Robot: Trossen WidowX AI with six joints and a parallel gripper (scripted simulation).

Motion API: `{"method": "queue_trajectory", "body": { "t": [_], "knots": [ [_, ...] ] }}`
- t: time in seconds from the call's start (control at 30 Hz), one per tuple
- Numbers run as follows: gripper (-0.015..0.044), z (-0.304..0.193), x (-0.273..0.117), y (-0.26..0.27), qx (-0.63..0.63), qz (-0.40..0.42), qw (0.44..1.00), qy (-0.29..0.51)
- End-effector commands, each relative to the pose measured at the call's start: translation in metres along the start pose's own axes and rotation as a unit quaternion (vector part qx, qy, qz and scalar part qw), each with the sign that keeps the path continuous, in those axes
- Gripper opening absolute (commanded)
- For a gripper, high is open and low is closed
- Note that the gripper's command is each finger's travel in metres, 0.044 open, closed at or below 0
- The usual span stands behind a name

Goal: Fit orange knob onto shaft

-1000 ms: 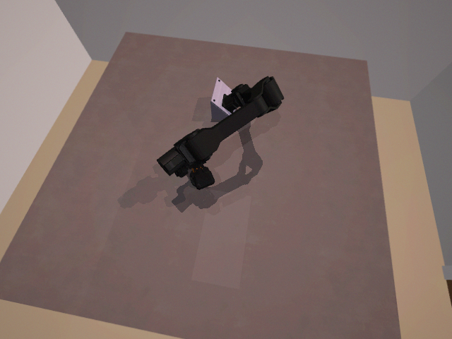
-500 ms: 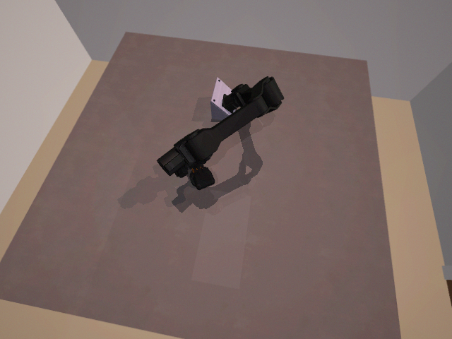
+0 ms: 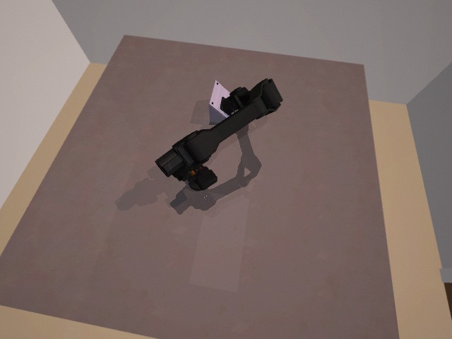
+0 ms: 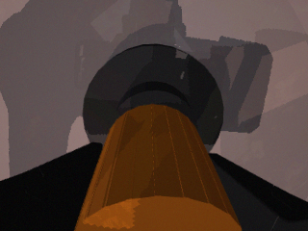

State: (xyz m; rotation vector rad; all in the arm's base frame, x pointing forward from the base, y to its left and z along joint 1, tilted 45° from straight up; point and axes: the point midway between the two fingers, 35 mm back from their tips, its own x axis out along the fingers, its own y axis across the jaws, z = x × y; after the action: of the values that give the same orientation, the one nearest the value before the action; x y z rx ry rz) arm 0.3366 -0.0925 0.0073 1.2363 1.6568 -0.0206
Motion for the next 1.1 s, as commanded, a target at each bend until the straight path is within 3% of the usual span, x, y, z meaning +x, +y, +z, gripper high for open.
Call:
{"method": "queue_trajectory", "body": {
  "t": [0.0, 0.73, 1.07],
  "knots": [
    [0.0000, -0.0020, -0.0001, -0.0030, -0.006, 0.000, 1.000, -0.002],
    [0.0000, 0.0003, -0.0015, 0.0007, -0.006, 0.001, 1.000, -0.002],
    [0.0000, 0.0031, -0.0032, 0.0025, -0.111, 0.000, 0.994, -0.002]
  ]
}}
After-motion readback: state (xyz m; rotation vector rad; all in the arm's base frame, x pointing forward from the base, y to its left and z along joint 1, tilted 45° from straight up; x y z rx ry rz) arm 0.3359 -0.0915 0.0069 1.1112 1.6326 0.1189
